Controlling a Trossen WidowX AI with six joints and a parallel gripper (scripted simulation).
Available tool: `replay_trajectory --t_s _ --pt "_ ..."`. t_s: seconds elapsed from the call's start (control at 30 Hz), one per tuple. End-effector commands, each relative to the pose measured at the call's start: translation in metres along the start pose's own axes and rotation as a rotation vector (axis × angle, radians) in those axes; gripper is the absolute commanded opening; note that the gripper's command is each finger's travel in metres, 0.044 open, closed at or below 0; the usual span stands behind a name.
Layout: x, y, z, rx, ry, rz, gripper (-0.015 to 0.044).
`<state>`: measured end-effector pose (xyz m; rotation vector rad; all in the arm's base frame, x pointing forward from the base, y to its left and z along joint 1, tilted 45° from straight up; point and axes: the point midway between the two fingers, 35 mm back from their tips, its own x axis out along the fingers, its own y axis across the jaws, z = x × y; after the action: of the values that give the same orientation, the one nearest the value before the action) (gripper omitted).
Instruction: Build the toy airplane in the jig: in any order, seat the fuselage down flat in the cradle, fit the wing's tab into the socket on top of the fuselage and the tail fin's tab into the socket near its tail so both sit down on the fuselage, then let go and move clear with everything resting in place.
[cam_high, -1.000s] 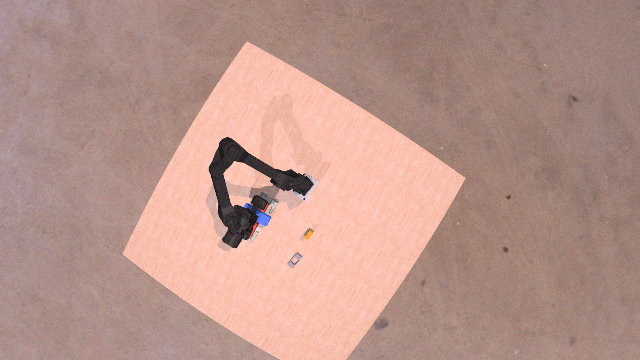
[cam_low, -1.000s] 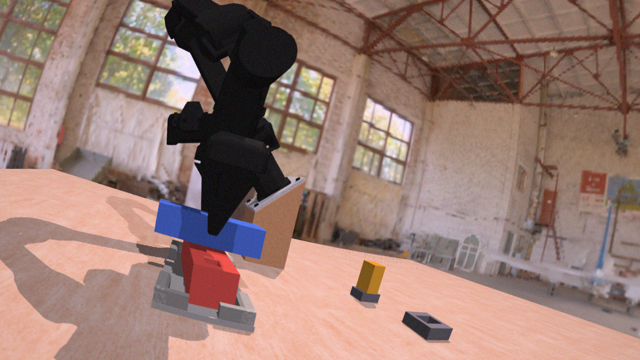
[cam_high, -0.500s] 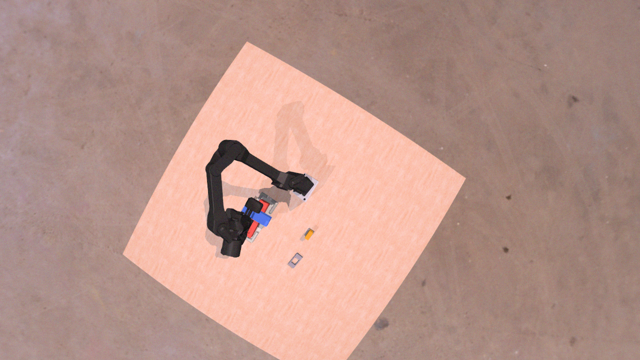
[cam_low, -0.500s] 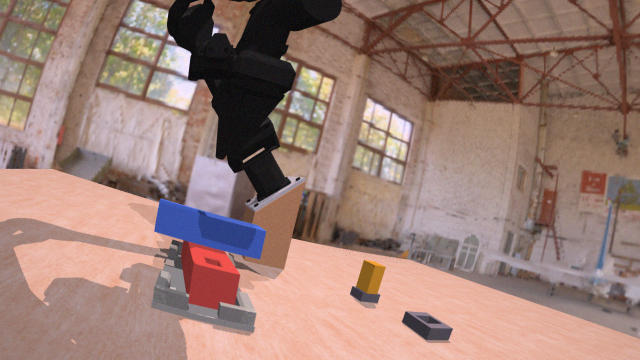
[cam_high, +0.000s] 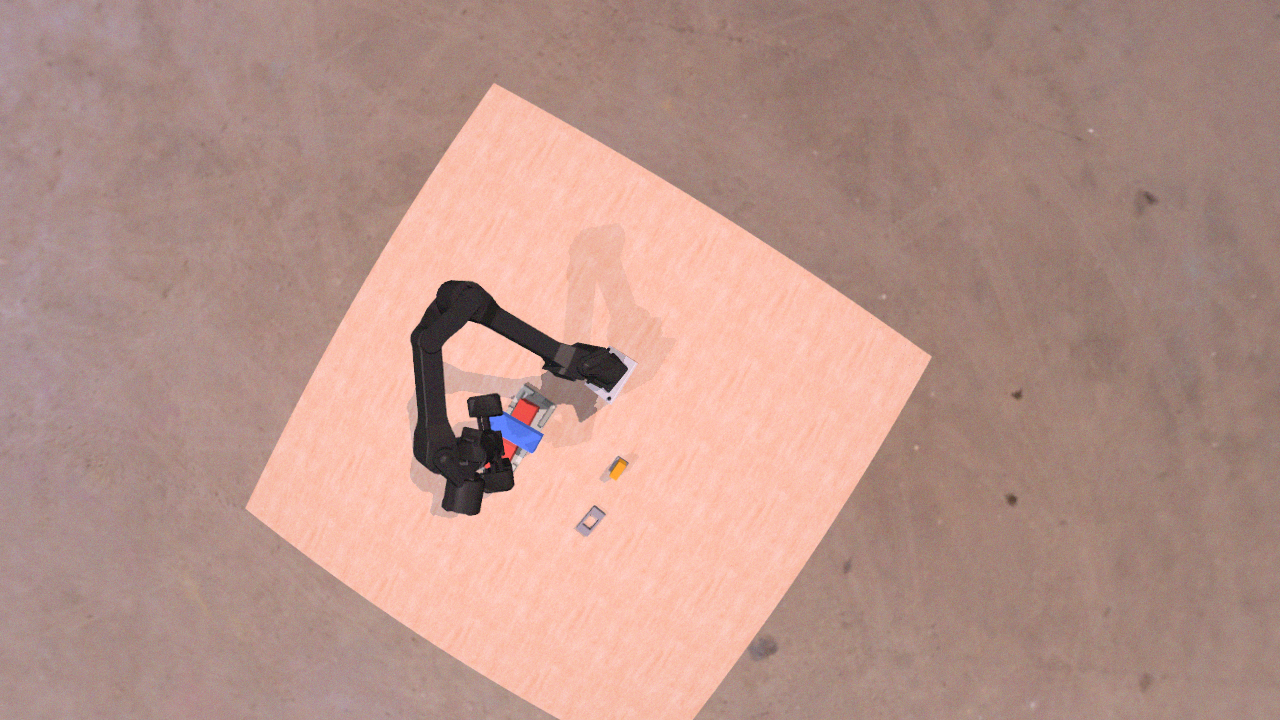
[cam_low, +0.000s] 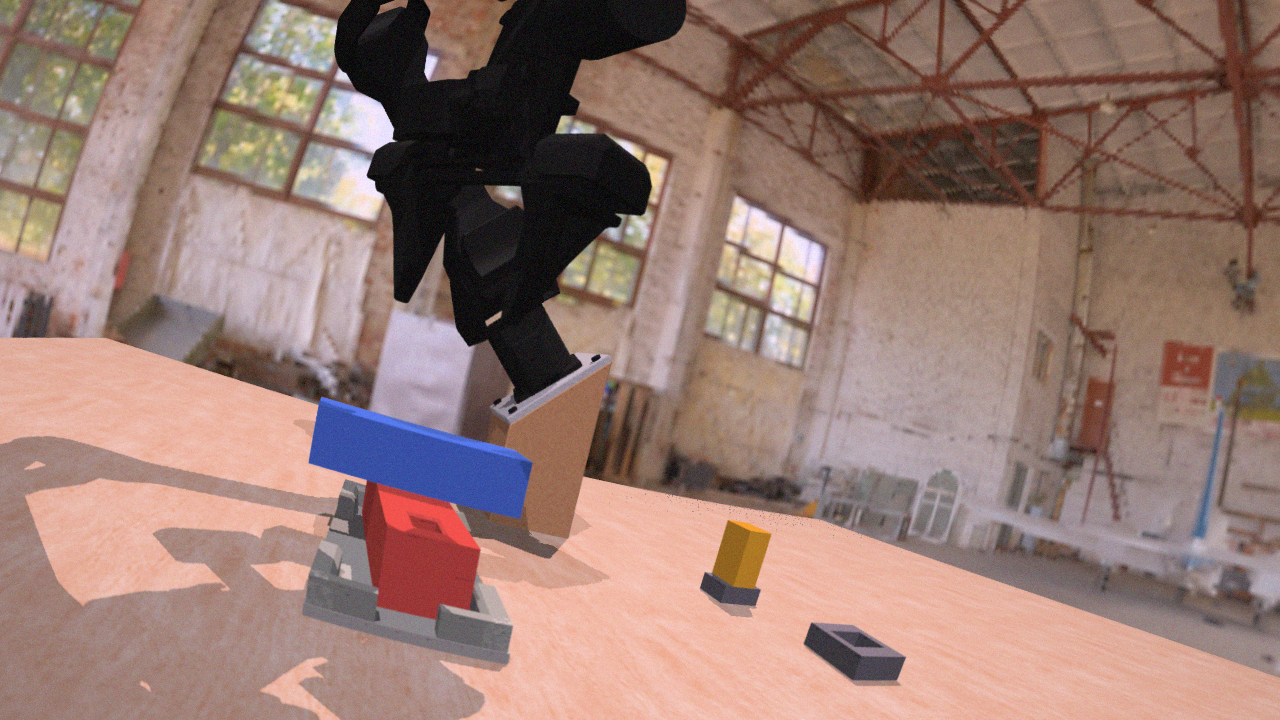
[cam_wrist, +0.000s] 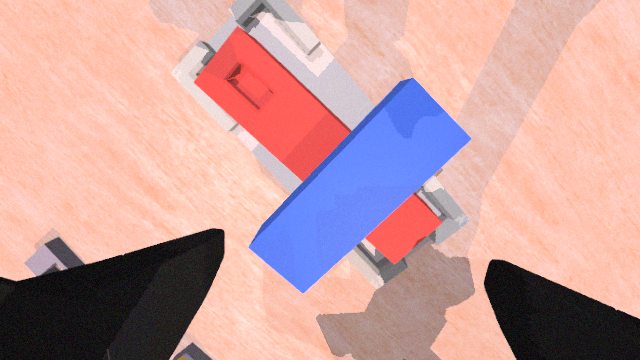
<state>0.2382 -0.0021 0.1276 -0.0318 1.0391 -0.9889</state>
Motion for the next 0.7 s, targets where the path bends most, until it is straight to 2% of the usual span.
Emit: replay_trajectory --t_s 0.0,0.1,0.67 --pt "0.0022 0.0008 0.0001 -0.693 0.001 0.003 0.044" --pt "0.0026 0.0008 0.0001 -0.826 0.001 0.003 0.044" --pt "0.0009 0.0104 -0.0063 -0.832 -0.002 0.009 0.044"
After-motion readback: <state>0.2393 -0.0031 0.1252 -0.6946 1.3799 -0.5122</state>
